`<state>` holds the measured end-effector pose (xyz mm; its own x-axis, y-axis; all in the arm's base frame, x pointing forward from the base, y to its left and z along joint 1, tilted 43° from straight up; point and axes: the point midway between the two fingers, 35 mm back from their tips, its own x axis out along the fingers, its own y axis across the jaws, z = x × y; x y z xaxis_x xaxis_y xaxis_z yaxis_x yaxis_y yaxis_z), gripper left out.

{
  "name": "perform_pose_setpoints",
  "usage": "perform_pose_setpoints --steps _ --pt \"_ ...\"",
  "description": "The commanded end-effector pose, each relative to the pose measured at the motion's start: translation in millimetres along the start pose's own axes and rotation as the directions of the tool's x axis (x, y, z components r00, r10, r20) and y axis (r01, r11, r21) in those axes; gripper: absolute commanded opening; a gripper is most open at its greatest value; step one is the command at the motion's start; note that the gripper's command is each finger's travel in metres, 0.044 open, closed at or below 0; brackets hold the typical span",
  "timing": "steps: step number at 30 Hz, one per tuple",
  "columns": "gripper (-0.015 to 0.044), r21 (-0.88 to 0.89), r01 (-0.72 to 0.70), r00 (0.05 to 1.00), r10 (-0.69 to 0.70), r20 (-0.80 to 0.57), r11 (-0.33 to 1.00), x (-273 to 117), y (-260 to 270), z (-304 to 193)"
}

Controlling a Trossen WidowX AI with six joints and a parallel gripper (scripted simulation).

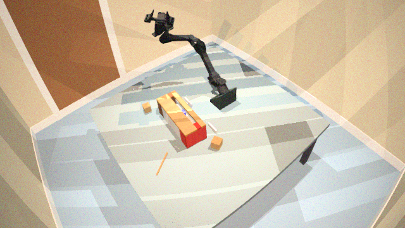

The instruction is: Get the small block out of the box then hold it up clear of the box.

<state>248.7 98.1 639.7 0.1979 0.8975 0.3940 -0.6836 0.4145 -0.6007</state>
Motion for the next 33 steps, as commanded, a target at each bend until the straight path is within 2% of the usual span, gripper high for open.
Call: perform_pose_setpoints --steps 1,4,8,13,17,21,25,29,33 --pt "0.04 0.014 0.006 1.0 -0.006 0.001 1.0 0 -1 -1" --pt "0.04 0.206 0.097 0.995 -0.099 0.001 0.974 -2 -21 -18" --pt "0.04 0.5 0.252 0.964 -0.262 -0.052 0.829 -9 -50 -58" --pt "0.04 0.751 0.423 0.878 -0.433 -0.203 0.507 -26 -76 -121" --pt "0.04 0.829 0.527 0.77 -0.517 -0.374 0.185 -48 -82 -179" --pt "0.04 0.794 0.59 0.627 -0.537 -0.564 -0.146 -75 -74 -238" --pt "0.04 0.659 0.606 0.454 -0.488 -0.746 -0.445 -108 -50 -293" --pt "0.04 0.467 0.578 0.27 -0.384 -0.883 -0.668 -143 -16 -337" --pt "0.04 0.235 0.511 0.069 -0.233 -0.97 -0.827 -181 29 -370"
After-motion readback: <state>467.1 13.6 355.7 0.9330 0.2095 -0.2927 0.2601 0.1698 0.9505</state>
